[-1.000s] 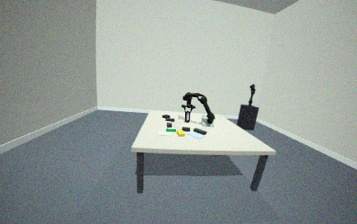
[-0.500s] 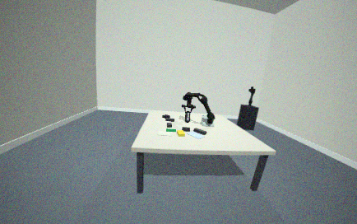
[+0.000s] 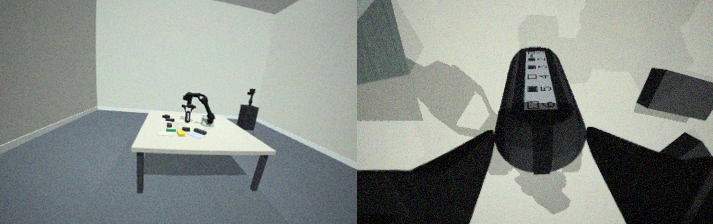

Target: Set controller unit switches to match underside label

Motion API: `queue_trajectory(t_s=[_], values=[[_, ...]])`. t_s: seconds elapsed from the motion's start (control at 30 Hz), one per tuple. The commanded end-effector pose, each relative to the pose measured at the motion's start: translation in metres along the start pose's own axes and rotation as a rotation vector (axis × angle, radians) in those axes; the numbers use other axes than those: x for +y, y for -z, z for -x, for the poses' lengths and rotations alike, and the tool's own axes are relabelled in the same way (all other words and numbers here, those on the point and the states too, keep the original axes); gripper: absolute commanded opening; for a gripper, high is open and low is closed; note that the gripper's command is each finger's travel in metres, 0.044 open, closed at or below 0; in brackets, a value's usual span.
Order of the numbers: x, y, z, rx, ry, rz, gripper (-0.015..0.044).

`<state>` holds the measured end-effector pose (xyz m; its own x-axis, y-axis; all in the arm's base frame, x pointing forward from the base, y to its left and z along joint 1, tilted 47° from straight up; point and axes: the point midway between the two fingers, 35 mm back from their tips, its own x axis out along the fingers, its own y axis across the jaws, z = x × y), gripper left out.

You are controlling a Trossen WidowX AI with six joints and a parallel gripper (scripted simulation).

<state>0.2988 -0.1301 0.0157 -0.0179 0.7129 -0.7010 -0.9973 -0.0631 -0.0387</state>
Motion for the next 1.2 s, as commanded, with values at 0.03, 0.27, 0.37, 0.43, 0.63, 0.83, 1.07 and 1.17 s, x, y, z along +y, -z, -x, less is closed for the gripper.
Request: queue_trajectory(t_s=[0.03,0.27,0.37,0.43,0.63,0.83,1.07,1.17], values=[[0.000,-0.008,-0.001,-0.013,0.001,-0.007,0.0336],[0.000,-0.013,-0.001,-0.013,0.001,-0.007,0.0337],[0.000,-0.016,-0.001,-0.013,0.001,-0.007,0.0337],[0.000,-0.018,0.000,-0.013,0.001,-0.007,0.0338],[0.000,-0.022,0.000,-0.014,0.001,-0.007,0.0338],[0.000,-0.027,0.000,-0.014,0.001,-0.007,0.0338],[0.000,-0.033,0.000,-0.014,0.001,-0.007,0.0338],[-0.001,-0.036,0.000,-0.014,0.001,-0.007,0.0338]])
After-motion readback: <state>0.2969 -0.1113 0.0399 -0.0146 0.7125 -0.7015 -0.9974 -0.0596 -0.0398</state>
